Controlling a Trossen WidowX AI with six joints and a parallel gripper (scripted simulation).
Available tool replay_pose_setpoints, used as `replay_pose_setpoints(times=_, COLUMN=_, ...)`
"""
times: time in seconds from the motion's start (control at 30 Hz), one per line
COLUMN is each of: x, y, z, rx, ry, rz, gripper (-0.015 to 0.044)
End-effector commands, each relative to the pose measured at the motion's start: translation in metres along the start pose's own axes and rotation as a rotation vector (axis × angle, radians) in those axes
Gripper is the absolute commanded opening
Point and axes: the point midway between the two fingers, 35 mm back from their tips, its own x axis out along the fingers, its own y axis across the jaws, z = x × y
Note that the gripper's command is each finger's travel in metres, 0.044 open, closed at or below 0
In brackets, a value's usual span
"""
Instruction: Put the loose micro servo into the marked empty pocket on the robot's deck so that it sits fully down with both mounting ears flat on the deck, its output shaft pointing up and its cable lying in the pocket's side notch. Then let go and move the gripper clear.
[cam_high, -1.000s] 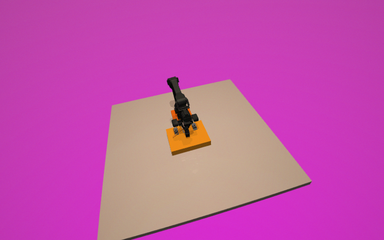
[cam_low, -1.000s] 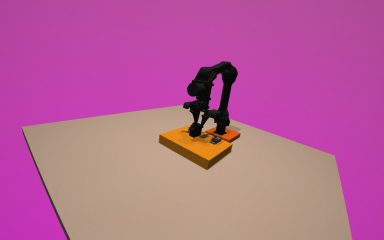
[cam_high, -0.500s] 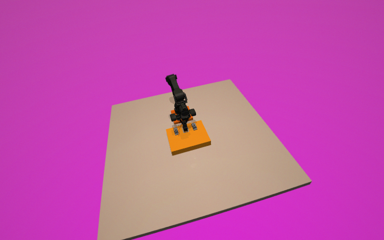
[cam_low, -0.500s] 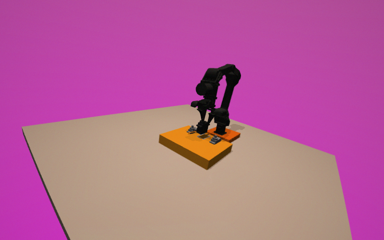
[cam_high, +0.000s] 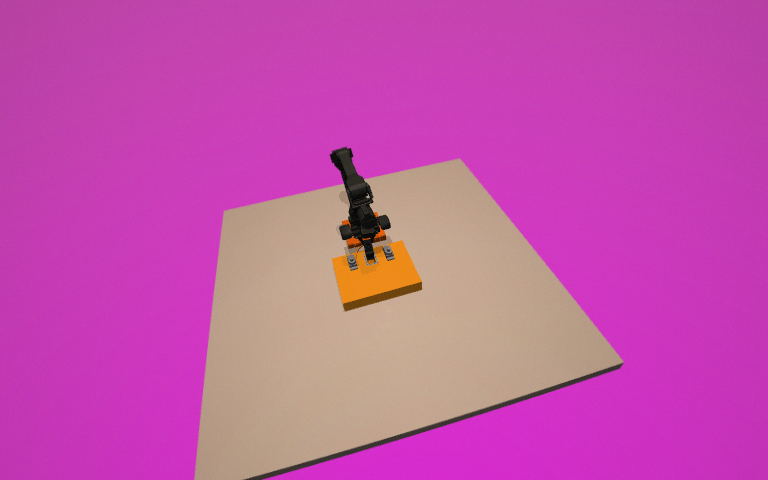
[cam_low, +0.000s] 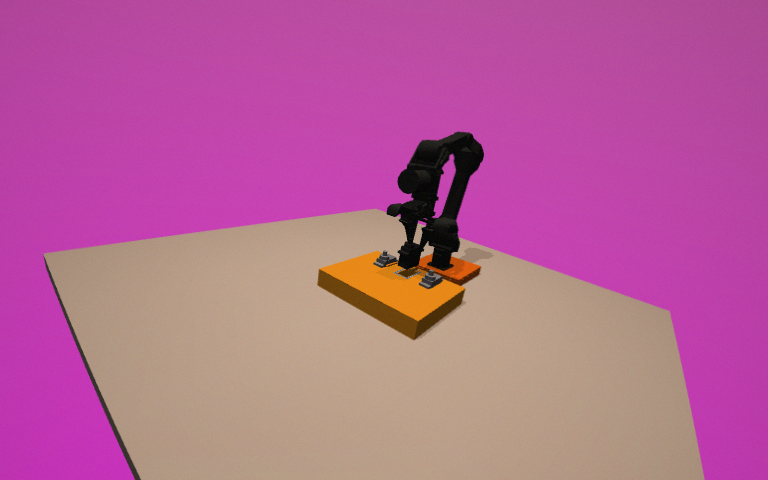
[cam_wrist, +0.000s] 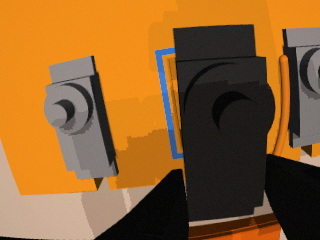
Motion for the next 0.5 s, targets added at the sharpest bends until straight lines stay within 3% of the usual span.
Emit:
replay_pose_setpoints(times=0.0, x=0.0060, y=0.0008, z=-0.0008, rx=0.003, ry=0.002, rz=0.002, gripper=0.0000)
replay_pose_setpoints(times=0.47, x=0.0131, y=0.0015, z=-0.0010, rx=0.003, ry=0.002, rz=0.002, gripper=0.0000)
